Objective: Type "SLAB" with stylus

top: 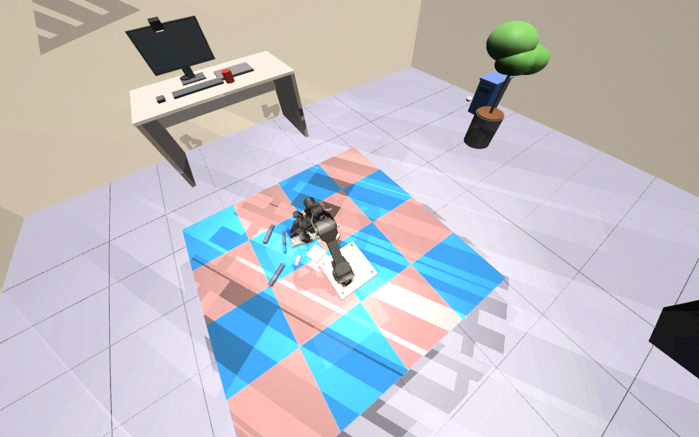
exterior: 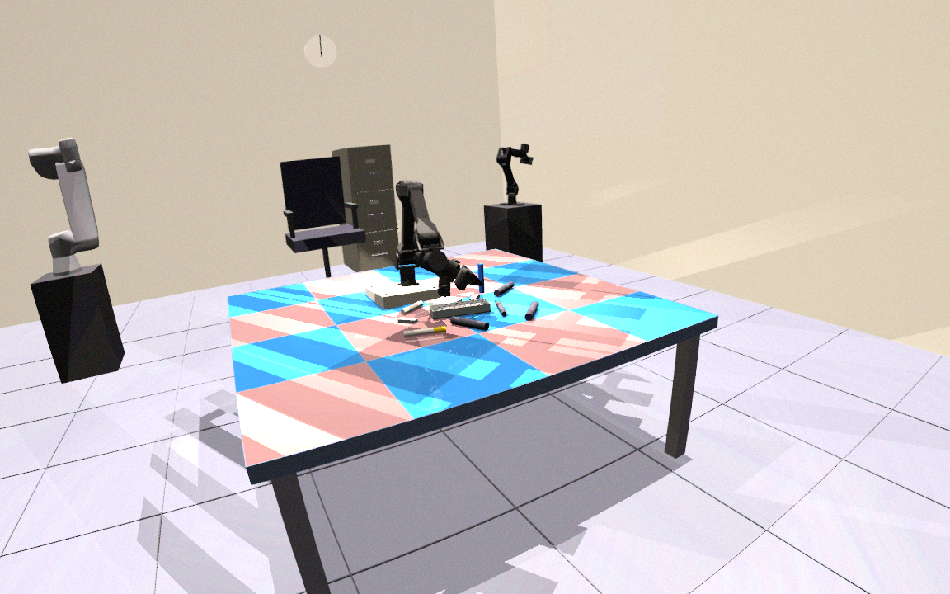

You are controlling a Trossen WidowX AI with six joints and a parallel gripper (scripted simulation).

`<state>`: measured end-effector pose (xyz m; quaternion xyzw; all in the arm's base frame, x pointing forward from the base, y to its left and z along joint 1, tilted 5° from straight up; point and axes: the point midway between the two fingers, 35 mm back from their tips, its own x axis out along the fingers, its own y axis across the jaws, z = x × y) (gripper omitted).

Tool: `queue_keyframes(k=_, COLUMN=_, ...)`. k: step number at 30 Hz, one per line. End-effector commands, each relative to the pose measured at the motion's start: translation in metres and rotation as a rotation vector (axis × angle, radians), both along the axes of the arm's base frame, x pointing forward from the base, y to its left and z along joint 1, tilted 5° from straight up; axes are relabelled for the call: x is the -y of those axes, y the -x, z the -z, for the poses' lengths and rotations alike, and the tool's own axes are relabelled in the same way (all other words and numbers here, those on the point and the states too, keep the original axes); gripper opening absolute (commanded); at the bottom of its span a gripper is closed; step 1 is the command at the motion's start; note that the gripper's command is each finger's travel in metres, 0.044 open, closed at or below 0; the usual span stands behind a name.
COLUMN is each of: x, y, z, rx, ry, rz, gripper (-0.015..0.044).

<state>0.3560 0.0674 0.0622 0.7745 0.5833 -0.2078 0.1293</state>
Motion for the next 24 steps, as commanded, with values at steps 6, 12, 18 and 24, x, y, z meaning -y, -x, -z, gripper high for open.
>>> queue_keyframes(k=6, x=-0.0003, y=0.0009, z=0.0047, rx=-0.004, ry=-0.003, rz=0.001, gripper=0.0081)
queue_keyframes(k=12, x=-0.0005, y=0.001, z=0.0072, rx=-0.004, ry=-0.003, rz=0.001, gripper=0.0081)
queue_keyframes(k=18, x=-0.0006, y=0.0012, z=0.0098, rx=-0.004, ry=-0.003, rz=0.001, gripper=0.0081)
queue_keyframes(k=24, x=-0.0006, y=0.0012, z=0.0108, rx=-0.004, ry=-0.003, rz=0.001, gripper=0.0081)
